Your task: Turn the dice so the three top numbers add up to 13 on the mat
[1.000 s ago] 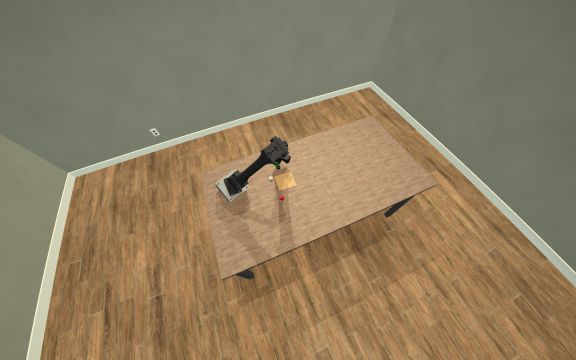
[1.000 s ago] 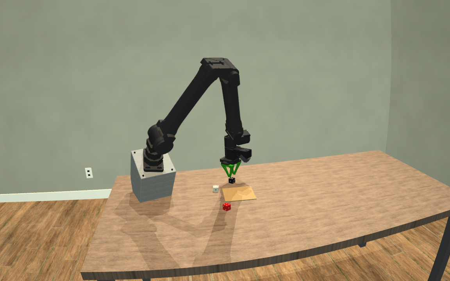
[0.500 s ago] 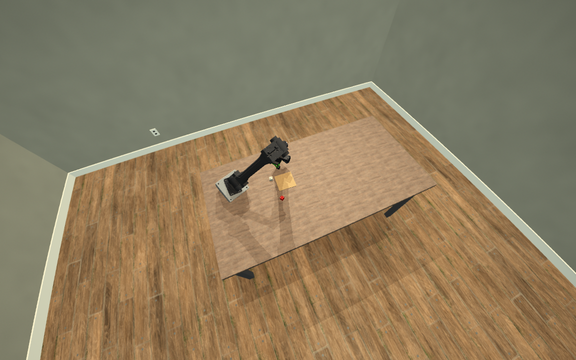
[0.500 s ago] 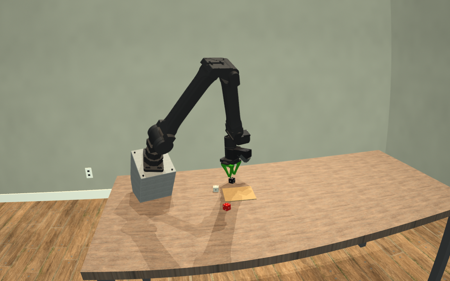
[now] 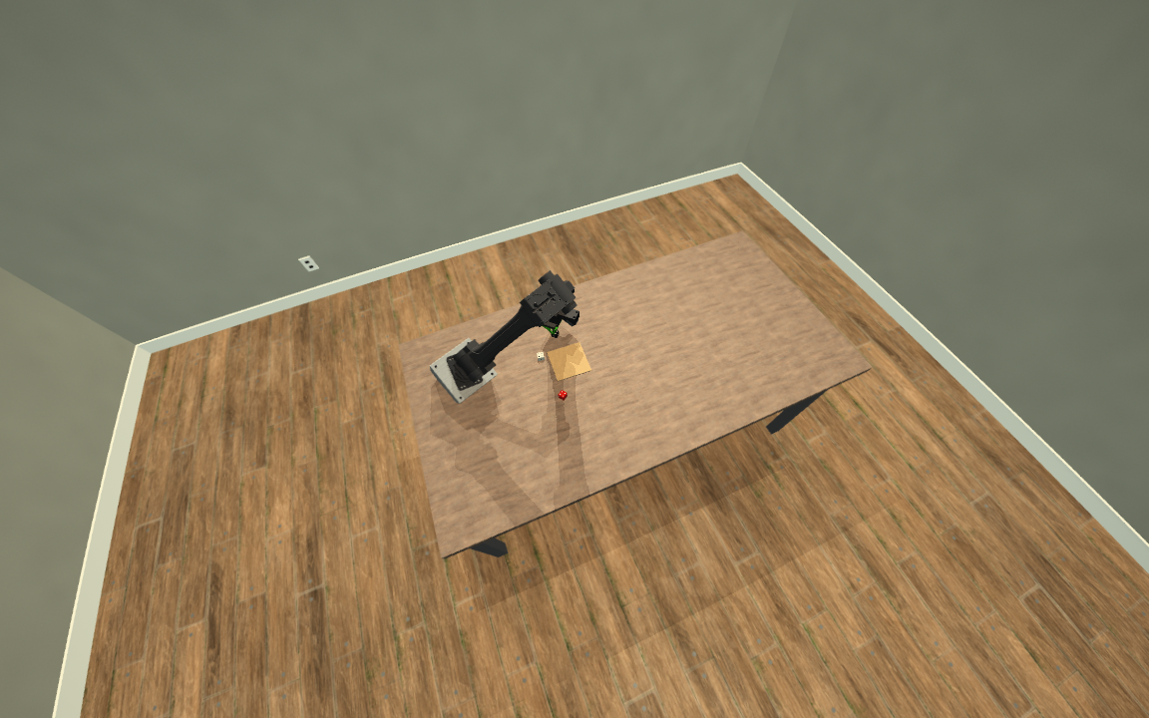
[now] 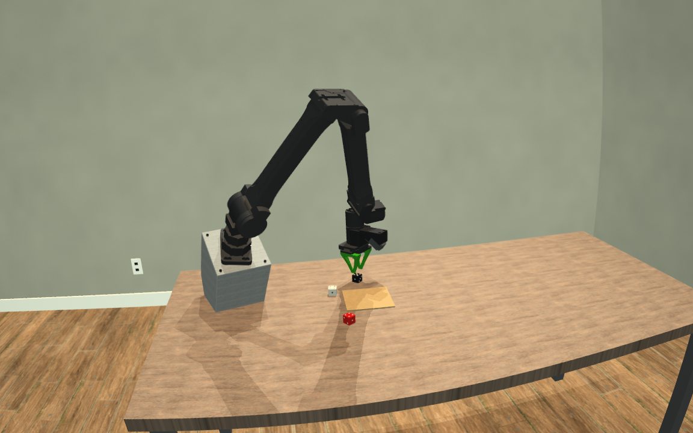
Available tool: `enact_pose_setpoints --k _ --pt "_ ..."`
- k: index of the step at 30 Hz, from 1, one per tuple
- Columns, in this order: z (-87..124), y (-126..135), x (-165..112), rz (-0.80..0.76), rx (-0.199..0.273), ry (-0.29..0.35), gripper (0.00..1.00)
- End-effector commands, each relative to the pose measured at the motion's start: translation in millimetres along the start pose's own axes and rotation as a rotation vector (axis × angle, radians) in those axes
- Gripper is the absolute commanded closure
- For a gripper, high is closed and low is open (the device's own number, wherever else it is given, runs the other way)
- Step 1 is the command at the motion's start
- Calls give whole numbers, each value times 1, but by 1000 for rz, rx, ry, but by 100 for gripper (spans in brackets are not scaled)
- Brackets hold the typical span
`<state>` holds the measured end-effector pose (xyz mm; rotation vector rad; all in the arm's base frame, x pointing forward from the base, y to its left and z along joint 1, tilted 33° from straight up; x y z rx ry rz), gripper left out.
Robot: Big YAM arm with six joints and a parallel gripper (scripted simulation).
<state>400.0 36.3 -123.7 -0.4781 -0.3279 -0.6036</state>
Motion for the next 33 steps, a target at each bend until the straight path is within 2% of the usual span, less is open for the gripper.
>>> enact_pose_setpoints --k 1,23,33 --pt "0 11 -2 2 3 -9 61" --pt "-1 11 -1 -1 4 -10 61" --pt "-18 8 8 -9 4 -11 61"
Point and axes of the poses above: the point where the finger pads meet when closed, its own z axis back along the fingers, its own y axis across the jaws, x = y × z, the point moved 1 cm from there along z, back along the fingers, and after that the axes turned 15 degrees about z, right-handed, at the moved point
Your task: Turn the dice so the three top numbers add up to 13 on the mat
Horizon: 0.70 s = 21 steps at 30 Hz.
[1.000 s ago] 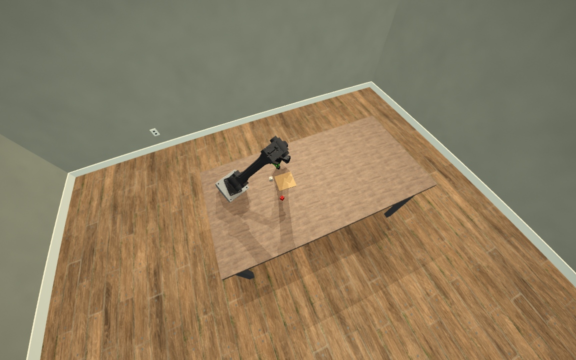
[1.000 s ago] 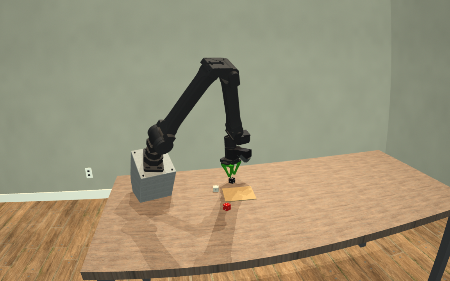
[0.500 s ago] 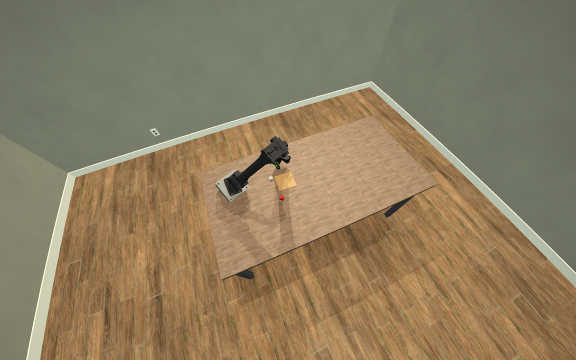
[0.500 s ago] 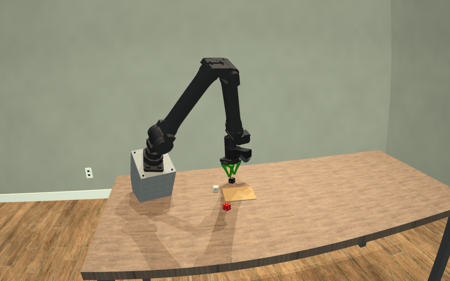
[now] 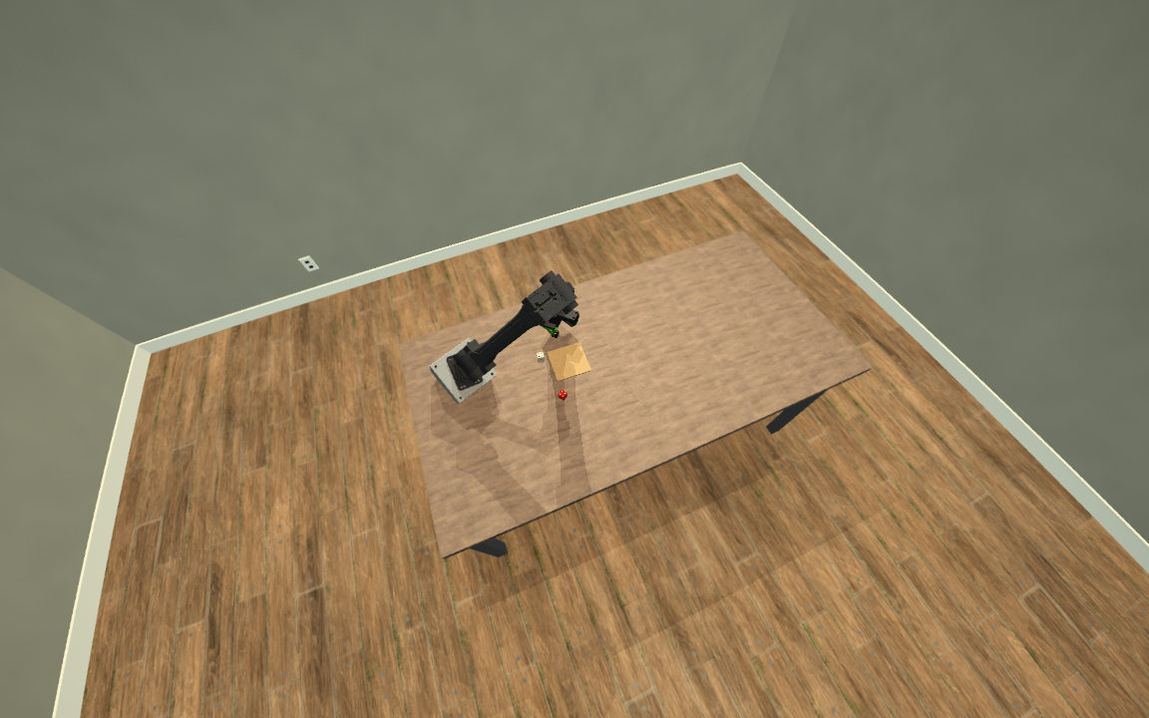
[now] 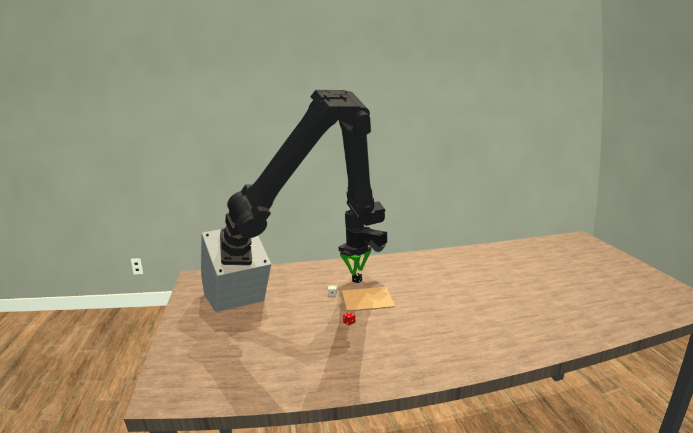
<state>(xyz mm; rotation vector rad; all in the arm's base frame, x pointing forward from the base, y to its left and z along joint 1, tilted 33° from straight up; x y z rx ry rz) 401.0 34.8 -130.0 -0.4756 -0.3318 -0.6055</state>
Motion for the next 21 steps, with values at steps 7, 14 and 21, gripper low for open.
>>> enact_pose_setpoints --k 7,14,21 --pt "-22 5 7 -3 -2 -6 61" --pt "-30 5 8 -4 -1 -7 61" --pt "-31 3 5 1 -4 -4 61"
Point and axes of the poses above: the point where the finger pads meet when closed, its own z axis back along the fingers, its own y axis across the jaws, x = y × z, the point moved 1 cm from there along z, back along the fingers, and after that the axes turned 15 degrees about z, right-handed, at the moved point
